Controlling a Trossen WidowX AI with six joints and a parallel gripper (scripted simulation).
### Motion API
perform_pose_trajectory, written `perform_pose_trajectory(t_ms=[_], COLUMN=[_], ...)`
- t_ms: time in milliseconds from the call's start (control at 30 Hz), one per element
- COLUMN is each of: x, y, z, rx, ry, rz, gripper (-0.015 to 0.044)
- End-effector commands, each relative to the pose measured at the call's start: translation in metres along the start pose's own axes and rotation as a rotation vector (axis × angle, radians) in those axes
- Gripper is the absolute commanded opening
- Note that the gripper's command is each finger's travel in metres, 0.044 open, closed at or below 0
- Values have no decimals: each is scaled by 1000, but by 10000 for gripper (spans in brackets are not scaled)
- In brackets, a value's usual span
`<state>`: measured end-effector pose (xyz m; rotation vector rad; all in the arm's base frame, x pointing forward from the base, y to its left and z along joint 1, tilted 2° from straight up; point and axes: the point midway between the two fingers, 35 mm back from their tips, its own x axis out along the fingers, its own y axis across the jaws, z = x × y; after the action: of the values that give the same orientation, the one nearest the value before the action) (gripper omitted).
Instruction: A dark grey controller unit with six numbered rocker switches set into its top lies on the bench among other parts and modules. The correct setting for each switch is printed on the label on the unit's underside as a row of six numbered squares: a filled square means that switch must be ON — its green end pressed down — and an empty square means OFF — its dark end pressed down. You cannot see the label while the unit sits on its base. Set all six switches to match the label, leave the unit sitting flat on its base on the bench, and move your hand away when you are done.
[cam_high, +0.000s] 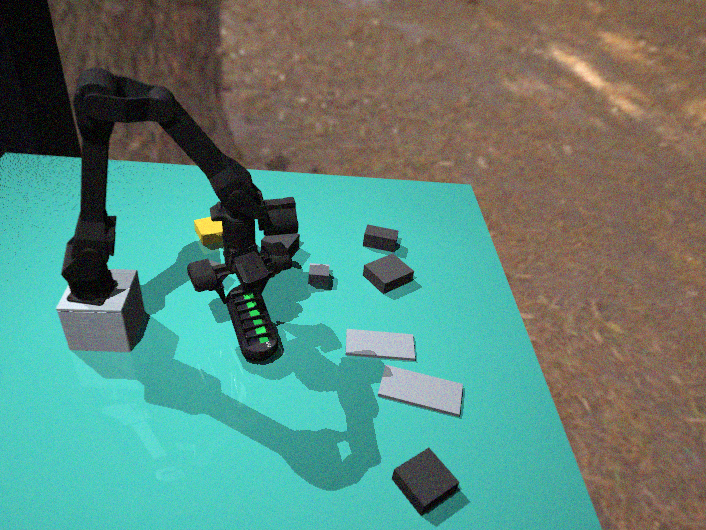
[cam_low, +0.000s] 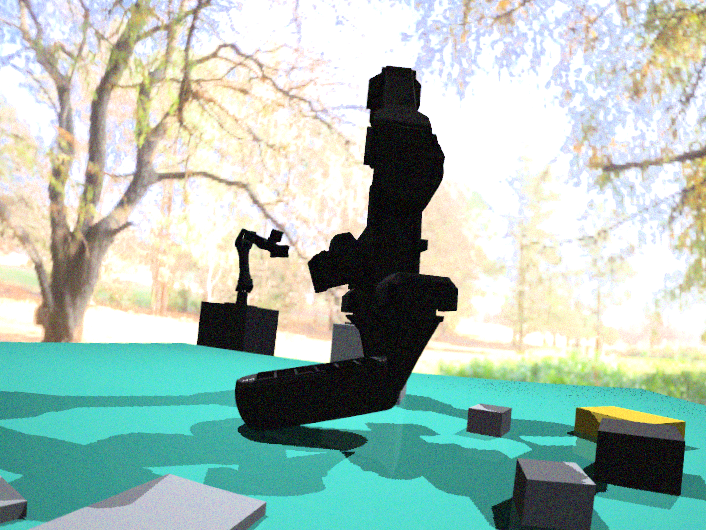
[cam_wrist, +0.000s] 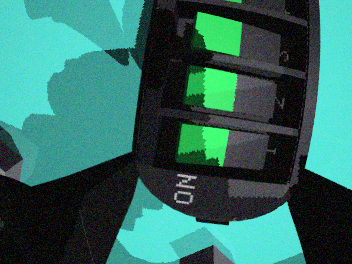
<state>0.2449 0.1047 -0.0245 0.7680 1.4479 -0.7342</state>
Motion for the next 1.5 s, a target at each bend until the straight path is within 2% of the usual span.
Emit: perform_pose_trajectory(t_ms=[0,1300,1433,1467], x=[7,27,26,26], y=[-4,-3,-1,-1], z=[4,-3,-4,-4], rx=[17,10,3,3], ry=[-15,-9,-3,-3], rz=[-17,-10,-4,-4], gripper=[338,338,440,440])
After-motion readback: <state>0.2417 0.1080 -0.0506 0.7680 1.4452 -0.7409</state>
